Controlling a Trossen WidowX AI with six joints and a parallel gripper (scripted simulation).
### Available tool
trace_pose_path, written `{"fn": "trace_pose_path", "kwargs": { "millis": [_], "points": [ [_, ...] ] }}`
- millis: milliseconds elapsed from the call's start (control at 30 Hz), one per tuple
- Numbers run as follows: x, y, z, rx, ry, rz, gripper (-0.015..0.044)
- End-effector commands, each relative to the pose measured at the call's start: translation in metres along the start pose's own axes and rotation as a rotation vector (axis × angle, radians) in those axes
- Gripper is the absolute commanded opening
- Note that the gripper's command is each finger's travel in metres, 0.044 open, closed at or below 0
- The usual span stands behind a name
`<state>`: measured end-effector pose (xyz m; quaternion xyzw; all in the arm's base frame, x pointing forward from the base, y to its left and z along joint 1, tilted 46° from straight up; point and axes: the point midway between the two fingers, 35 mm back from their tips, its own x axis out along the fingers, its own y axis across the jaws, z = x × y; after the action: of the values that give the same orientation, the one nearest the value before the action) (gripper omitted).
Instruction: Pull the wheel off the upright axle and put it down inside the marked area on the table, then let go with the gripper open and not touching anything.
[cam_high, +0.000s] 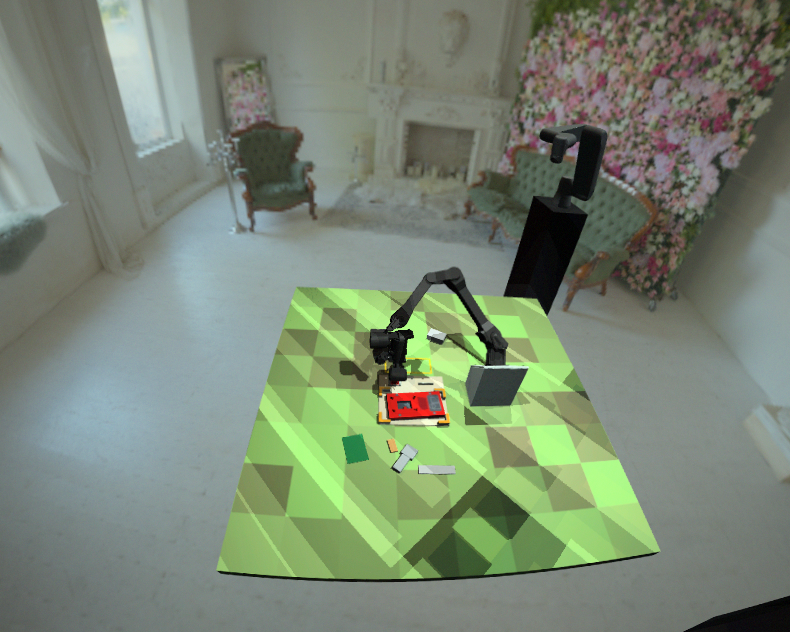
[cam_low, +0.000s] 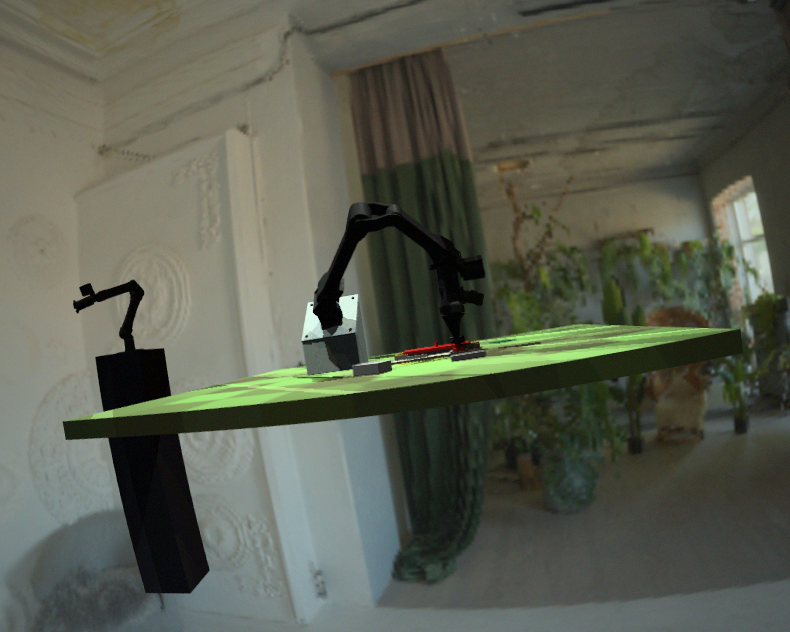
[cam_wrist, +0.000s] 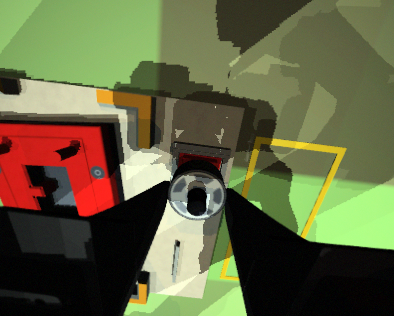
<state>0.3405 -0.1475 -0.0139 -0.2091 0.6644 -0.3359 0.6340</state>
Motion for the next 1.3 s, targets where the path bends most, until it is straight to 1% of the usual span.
{"fn": "trace_pose_path", "kwargs": {
  "millis": [0,133,300,333,1267],
  "points": [
    [0.001,0.0,-0.001,0.001,0.005,0.0,0.0168],
    [0.001,0.0,-0.001,0.001,0.005,0.0,0.0142],
    [0.0,0.0,-0.001,0.001,0.004,0.0,0.001],
    [0.0,0.0,-0.001,0.001,0.004,0.0,0.0],
    [-0.01,0.0,0.0,0.0,0.003,0.0,0.0]
  ]
}}
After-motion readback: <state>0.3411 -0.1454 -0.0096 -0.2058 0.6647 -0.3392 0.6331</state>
